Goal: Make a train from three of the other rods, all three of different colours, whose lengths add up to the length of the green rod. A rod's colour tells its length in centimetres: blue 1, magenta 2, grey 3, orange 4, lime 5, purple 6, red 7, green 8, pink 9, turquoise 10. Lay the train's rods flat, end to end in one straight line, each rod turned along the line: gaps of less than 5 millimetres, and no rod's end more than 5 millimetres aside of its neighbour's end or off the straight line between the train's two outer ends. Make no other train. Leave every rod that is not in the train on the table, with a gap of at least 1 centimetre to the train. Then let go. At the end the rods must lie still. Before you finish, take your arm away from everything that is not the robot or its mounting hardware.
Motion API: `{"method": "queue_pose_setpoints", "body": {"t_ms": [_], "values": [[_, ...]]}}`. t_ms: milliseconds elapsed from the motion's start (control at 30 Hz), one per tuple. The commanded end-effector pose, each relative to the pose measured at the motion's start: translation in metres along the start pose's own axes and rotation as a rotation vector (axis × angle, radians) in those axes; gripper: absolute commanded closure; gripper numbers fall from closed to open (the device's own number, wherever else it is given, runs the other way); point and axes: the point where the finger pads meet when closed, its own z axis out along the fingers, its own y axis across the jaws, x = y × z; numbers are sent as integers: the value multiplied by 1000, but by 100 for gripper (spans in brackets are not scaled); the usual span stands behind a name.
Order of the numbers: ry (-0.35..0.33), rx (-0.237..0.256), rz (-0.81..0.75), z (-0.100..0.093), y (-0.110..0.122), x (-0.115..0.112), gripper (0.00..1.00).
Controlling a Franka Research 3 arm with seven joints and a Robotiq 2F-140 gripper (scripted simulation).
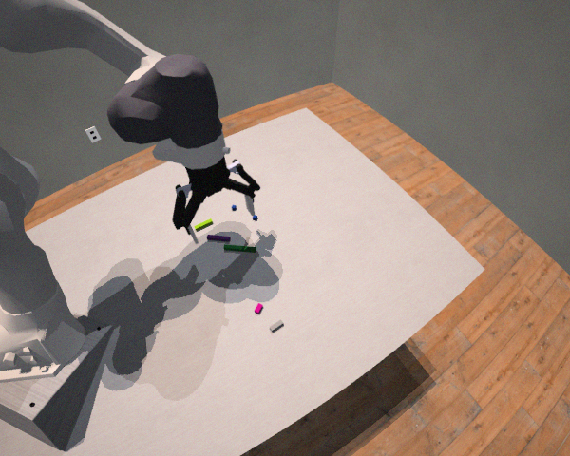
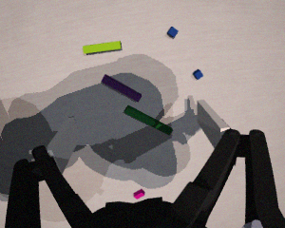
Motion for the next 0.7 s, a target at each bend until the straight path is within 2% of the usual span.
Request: {"method": "queue_pose_setpoints", "body": {"t_ms": [0,333,500,667], "values": [[1,1,3,0,-1,1,0],[1,1,-60,0,0,1,0],[2,1,-232,0,1,1,0],[2,1,-326,0,2,1,0]]}}
